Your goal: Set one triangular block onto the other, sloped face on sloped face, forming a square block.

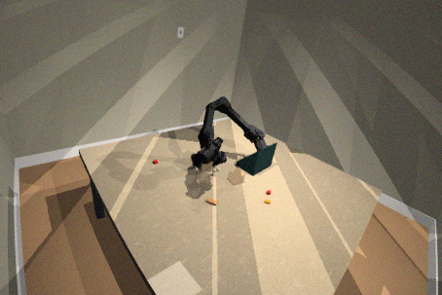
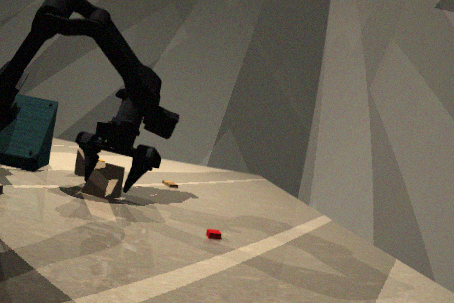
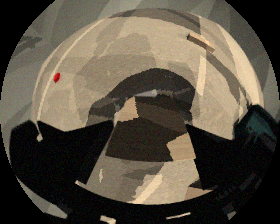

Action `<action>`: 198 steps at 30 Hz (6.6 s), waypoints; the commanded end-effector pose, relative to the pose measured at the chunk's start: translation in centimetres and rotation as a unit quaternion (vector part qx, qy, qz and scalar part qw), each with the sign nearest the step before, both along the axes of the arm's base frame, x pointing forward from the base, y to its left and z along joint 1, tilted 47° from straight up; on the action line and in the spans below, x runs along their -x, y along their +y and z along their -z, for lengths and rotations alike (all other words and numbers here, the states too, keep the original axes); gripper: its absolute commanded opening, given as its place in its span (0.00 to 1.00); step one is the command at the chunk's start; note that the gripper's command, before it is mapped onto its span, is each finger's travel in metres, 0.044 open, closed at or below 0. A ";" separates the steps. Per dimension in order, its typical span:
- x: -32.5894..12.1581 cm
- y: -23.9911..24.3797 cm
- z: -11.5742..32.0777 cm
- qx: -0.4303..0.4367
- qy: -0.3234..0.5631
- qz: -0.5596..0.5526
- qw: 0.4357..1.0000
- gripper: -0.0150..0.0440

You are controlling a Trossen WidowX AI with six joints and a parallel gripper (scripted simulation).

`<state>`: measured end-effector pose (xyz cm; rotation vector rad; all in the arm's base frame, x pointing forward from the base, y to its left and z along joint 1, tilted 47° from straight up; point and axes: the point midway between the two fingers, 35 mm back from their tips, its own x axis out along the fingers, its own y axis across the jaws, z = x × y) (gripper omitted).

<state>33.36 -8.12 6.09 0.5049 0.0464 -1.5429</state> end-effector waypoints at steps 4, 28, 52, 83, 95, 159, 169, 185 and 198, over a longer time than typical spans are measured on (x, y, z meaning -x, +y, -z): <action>0.1 -0.5 0.1 0.005 0.003 0.000 1.000 0.82; 0.4 -0.3 -0.6 -0.047 0.002 -0.012 0.999 0.25; 1.5 -1.5 -4.7 -0.348 -0.014 -0.101 0.932 0.25; 2.3 -4.2 -6.8 -0.557 -0.023 -0.160 0.815 0.61; 2.3 -4.2 -6.8 -0.557 -0.023 -0.160 0.815 1.00; 4.7 -6.4 -16.8 -0.006 0.536 -0.794 0.288 1.00; 5.2 -7.8 -17.3 0.117 0.575 -0.802 0.115 1.00; 5.4 -8.5 -17.5 0.199 0.586 -0.785 -0.009 1.00; 5.4 -8.5 -17.5 0.199 0.586 -0.785 -0.009 1.00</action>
